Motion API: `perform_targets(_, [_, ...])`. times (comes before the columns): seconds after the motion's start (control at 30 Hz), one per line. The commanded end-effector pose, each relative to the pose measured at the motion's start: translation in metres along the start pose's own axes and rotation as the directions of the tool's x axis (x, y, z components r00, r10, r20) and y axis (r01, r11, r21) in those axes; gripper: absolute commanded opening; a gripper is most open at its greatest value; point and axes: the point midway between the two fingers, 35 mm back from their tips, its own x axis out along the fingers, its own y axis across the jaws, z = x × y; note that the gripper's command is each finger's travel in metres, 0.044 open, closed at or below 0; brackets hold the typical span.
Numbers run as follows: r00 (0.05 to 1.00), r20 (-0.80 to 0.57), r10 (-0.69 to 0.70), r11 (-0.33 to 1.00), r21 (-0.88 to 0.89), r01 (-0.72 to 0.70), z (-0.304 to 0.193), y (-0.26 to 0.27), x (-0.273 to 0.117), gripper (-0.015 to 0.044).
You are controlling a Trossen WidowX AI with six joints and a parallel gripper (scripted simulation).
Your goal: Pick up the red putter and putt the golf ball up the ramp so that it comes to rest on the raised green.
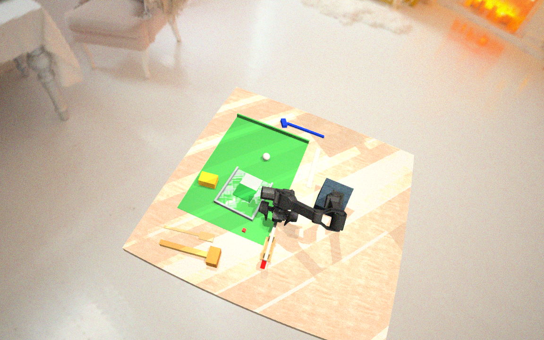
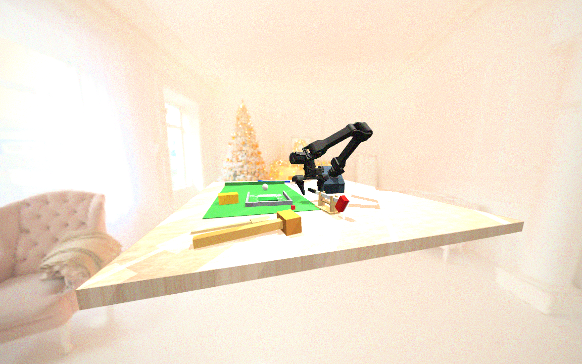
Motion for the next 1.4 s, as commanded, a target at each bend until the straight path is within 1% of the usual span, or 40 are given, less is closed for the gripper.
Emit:
perform_targets(0.0, [1.000,-0.002,0.003,1.000,0.005,-0.003,-0.003,0.002,0.008,0.0440])
perform_targets(0.2, [1.000,-0.001,0.003,1.000,0.005,-0.003,-0.003,0.002,0.012,0.0440])
perform_targets(0.73, [1.000,0.002,0.001,1.000,-0.002,-0.001,-0.001,0.001,0.009,0.0020])
perform_targets(0.83, [1.000,0.002,0.001,1.000,-0.002,-0.001,-0.001,0.001,0.009,0.0000])
perform_targets(1.03, [1.000,-0.002,0.000,1.000,-0.002,0.000,-0.002,0.000,0.005,0.0000])
perform_targets(1.37, [1.000,-0.023,0.003,1.000,-0.001,-0.003,0.001,-0.004,-0.028,0.0000])
